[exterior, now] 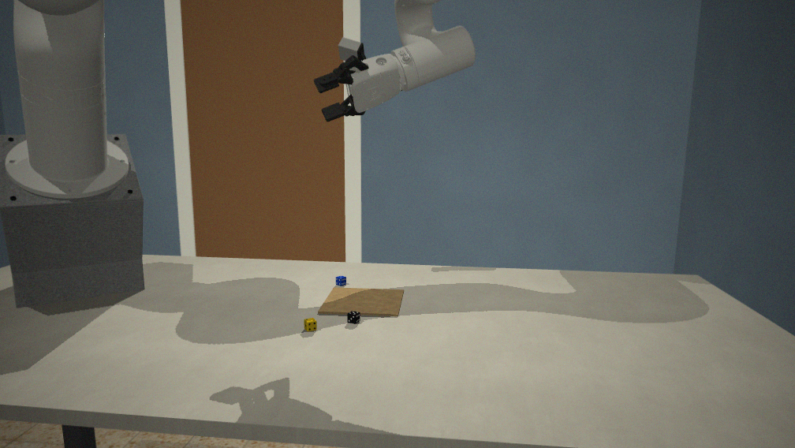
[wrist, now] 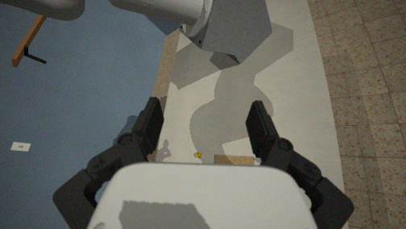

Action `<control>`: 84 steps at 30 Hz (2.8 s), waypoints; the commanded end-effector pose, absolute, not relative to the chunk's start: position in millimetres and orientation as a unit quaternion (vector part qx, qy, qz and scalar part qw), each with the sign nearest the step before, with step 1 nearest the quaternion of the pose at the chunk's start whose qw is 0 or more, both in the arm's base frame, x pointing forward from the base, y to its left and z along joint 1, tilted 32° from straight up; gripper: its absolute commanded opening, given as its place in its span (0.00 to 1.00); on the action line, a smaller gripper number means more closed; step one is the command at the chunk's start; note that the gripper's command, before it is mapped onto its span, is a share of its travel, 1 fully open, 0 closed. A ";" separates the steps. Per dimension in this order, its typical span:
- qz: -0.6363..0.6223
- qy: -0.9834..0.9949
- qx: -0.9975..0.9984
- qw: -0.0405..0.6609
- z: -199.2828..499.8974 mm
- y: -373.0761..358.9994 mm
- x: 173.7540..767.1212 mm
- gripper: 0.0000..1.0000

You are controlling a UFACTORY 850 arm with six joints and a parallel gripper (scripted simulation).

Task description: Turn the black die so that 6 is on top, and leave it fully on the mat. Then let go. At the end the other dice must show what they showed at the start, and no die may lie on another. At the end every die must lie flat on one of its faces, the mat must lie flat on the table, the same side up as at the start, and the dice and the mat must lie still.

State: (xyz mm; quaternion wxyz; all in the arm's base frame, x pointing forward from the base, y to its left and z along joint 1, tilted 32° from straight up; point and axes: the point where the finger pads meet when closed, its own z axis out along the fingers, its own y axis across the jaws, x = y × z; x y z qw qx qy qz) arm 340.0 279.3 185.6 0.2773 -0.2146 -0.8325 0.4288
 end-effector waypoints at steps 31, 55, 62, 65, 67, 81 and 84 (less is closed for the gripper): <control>0.406 -0.886 -0.044 0.217 173.9 181.2 404.4 1.00; 0.381 -0.830 0.381 0.143 168.9 31.9 503.9 1.00; 0.368 -0.760 0.520 0.133 166.8 1.6 520.7 1.00; 0.360 -0.724 0.574 0.130 165.3 -8.2 524.6 1.00; 0.357 -0.711 0.592 0.129 164.7 -11.0 525.5 1.00; 0.308 -0.505 0.797 0.120 152.5 -36.4 518.1 1.00; 0.298 -0.470 0.822 0.118 150.0 -38.3 513.8 1.00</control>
